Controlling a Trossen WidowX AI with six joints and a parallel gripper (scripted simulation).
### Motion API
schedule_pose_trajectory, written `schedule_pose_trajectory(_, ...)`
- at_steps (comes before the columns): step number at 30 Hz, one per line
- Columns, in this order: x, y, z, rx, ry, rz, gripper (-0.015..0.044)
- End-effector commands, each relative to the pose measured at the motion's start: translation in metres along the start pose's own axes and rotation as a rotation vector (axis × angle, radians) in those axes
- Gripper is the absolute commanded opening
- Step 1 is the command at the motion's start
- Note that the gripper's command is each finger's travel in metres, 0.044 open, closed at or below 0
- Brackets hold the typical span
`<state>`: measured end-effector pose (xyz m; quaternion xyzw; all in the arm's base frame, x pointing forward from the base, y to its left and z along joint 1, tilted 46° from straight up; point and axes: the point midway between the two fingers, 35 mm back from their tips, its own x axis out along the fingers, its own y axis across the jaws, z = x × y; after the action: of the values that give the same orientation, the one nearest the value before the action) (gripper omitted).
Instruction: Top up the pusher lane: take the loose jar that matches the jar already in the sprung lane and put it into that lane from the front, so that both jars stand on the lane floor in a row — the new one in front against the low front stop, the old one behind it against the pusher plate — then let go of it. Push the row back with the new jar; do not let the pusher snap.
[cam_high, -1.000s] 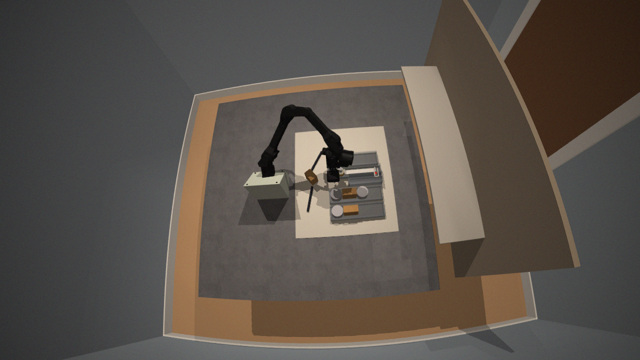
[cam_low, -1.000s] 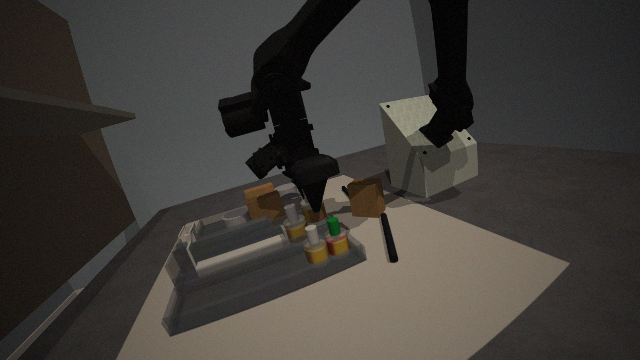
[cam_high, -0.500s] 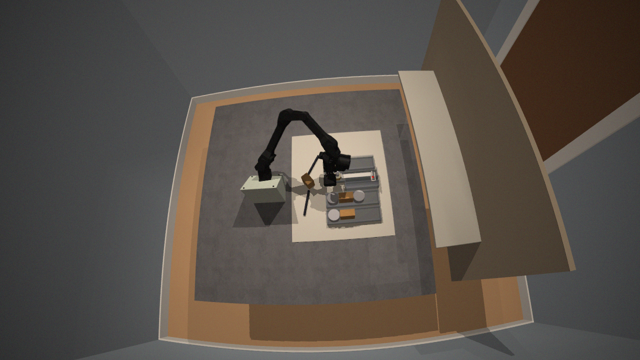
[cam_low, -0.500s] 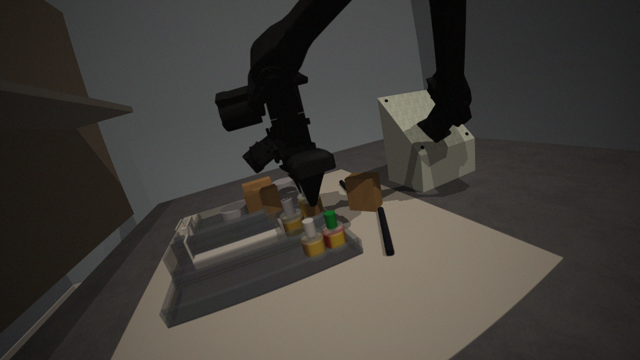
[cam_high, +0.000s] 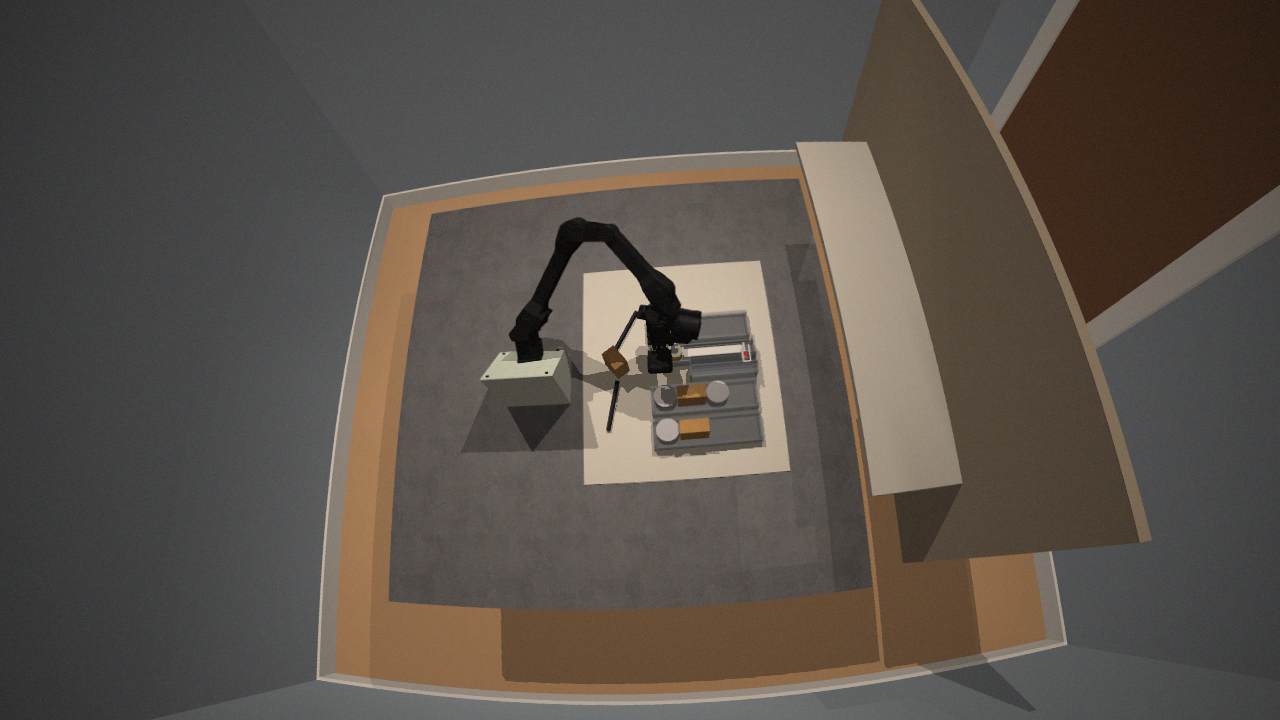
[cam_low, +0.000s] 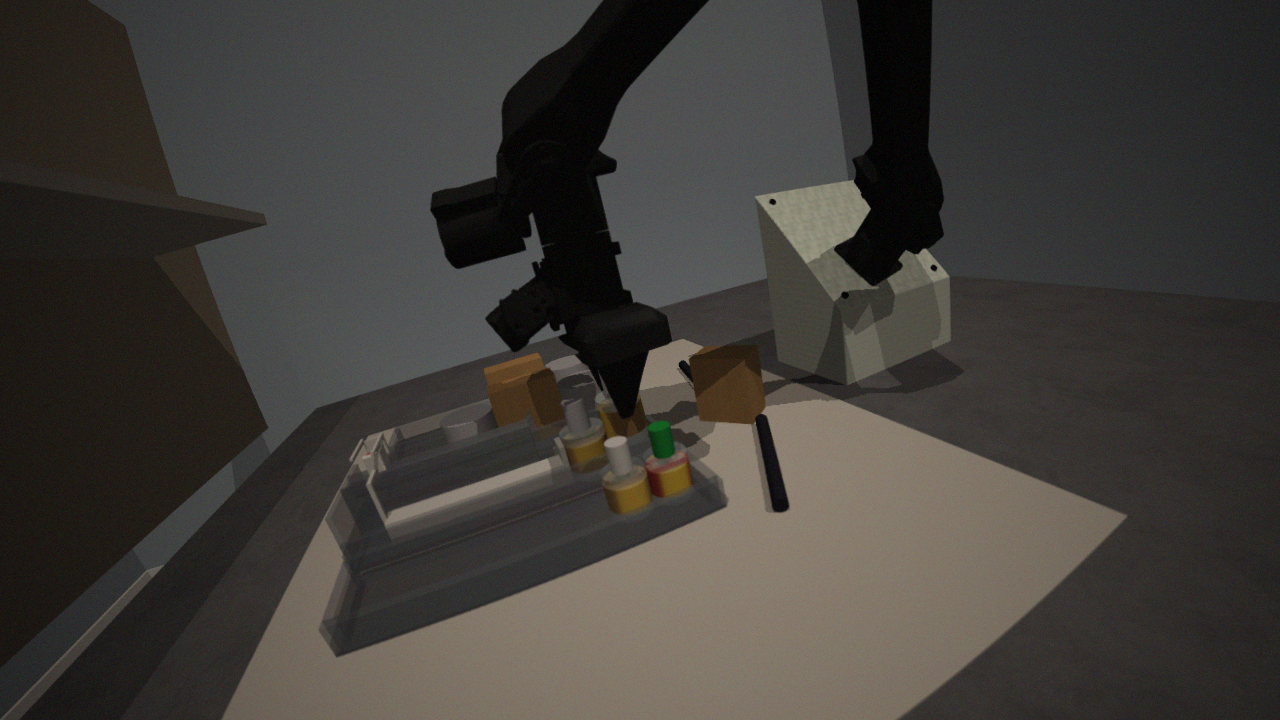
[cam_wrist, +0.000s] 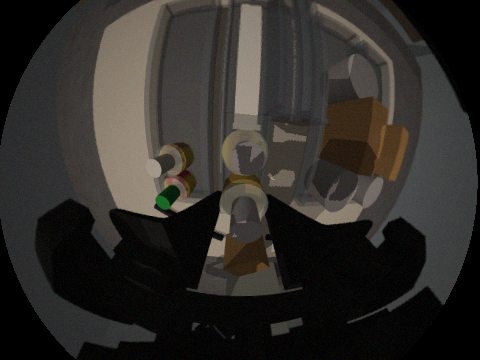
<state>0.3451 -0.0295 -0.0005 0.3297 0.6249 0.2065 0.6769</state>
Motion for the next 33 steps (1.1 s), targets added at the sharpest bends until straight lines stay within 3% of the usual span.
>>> schedule_pose_trajectory(1,0.002,0.003,0.007,-0.023,-0.022,0.009,0.0000)
schedule_pose_trajectory(33,0.014,0.003,0.006,-0.023,-0.022,0.010,0.0000)
